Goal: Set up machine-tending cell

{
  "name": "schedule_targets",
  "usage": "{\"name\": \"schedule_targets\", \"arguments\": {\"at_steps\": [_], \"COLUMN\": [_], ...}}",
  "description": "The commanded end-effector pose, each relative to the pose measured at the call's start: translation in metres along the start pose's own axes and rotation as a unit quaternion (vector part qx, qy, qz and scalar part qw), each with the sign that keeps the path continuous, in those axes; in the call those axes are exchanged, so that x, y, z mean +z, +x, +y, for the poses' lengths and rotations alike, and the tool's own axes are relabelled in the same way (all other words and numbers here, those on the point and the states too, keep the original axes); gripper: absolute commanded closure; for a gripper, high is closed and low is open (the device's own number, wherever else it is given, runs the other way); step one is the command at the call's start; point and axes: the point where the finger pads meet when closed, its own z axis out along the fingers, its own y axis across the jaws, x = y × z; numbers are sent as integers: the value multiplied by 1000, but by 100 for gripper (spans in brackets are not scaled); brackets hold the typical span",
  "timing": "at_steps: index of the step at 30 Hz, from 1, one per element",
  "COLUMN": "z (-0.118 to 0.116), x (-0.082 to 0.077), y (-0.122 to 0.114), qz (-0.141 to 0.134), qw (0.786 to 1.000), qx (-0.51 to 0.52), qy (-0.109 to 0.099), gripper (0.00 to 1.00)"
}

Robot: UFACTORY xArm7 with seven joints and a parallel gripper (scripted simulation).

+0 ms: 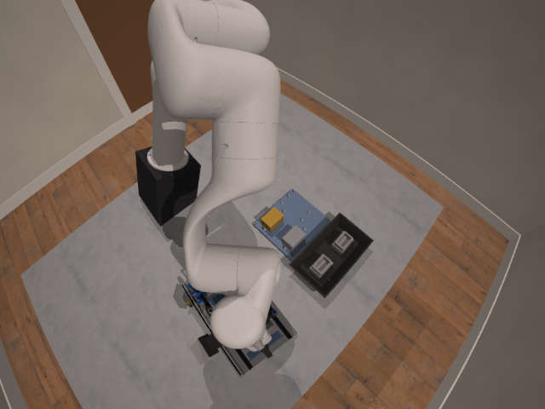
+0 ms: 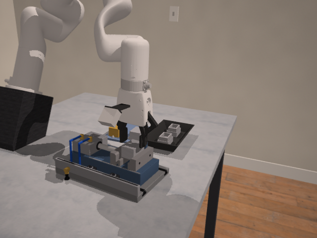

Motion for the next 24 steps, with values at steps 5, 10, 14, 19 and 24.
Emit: {"name": "schedule_targets", "arguments": {"at_steps": [5,10,14,19,24], "z": [-1,-1,-1,-1,-1], "x": [-20,-37,-46,-56,-64], "y": [1,1,1,1,1], "qz": [1,1,1,1,1], "qw": [1000,1000,1000,1000,1000], "qx": [0,0,0,0,0], "qy": [2,2,2,2,2], "gripper": [31,31,31,31,31]}}
